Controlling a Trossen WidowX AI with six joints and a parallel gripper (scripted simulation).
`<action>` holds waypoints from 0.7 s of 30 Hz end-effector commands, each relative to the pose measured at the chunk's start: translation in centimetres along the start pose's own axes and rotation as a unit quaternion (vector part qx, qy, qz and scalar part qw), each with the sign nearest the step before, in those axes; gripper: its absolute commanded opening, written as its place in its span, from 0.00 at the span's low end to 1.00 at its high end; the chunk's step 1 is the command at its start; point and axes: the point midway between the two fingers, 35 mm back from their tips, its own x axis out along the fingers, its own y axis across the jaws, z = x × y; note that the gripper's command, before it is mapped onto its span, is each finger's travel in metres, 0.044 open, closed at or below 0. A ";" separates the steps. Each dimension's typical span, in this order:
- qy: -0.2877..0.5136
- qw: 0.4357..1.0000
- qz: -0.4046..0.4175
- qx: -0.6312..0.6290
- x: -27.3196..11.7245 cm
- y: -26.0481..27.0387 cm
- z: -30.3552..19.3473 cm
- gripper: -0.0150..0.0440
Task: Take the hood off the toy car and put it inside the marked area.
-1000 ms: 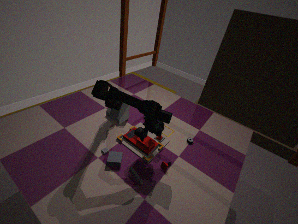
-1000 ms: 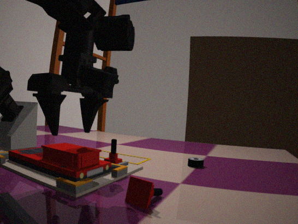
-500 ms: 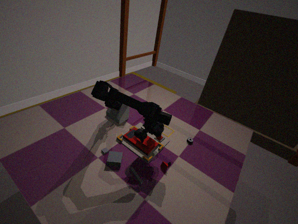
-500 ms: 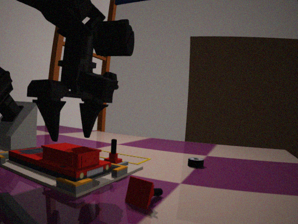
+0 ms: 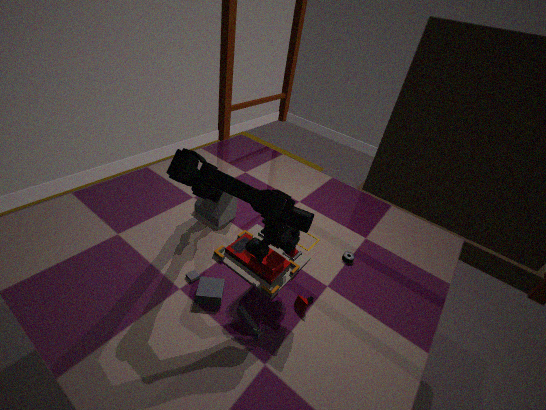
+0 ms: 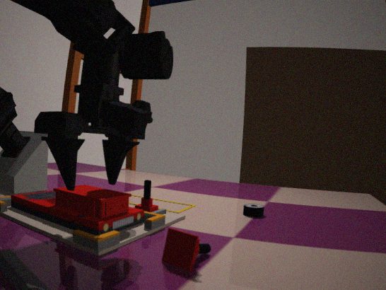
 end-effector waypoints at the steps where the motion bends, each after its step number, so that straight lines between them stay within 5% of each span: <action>1: 0.002 1.000 -0.004 -0.004 0.4 0.0 -0.2 1.00; 21: 0.002 1.000 -0.004 -0.004 1.2 -0.1 -0.2 1.00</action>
